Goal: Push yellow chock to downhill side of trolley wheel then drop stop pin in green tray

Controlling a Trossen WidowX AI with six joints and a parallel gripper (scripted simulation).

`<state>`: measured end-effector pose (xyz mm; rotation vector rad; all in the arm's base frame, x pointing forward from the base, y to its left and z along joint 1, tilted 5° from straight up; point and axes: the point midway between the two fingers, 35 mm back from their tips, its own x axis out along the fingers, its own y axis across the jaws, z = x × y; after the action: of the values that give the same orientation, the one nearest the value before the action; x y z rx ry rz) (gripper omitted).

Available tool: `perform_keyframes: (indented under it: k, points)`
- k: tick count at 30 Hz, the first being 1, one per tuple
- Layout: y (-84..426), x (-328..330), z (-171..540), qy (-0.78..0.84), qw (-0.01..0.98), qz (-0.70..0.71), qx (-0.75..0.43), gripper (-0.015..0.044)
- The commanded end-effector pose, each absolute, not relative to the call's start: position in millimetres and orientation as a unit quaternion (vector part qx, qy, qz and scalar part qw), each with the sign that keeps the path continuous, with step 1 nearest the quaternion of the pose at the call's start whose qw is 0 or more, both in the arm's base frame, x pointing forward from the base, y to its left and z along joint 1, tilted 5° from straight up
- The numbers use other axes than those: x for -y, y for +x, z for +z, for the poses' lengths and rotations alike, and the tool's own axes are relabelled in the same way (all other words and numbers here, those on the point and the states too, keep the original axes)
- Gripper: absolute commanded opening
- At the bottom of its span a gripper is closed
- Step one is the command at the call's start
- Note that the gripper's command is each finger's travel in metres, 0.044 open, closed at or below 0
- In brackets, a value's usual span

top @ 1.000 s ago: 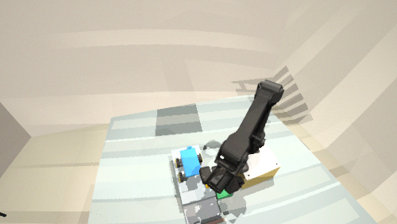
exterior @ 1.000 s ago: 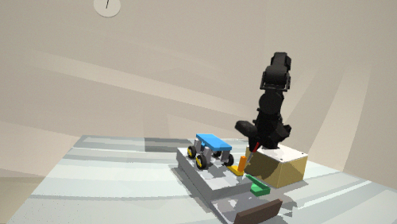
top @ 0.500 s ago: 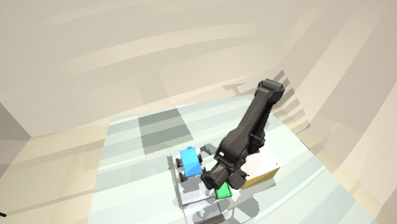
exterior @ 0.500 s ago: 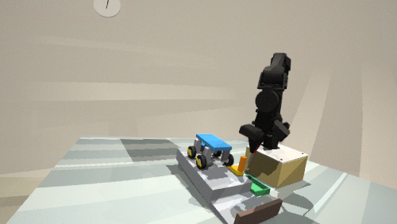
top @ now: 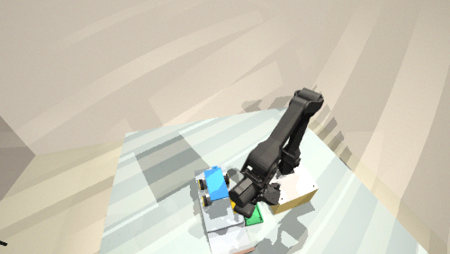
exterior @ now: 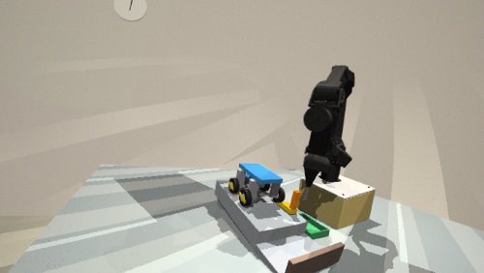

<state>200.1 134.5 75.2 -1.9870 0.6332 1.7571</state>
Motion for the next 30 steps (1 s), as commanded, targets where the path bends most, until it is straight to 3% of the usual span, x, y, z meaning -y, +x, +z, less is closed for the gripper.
perform_keyframes:
  k: [1, 18, 30]
  points:
    - [200.6, -134.4, 77.1, -0.722, 0.172, 0.646, -0.176, 0.0000]
    - [202.0, -131.3, 78.0, -0.736, 0.019, 0.676, 0.026, 0.0000]
    - [193.7, -130.3, 69.2, -0.735, 0.005, 0.677, 0.045, 0.0000]
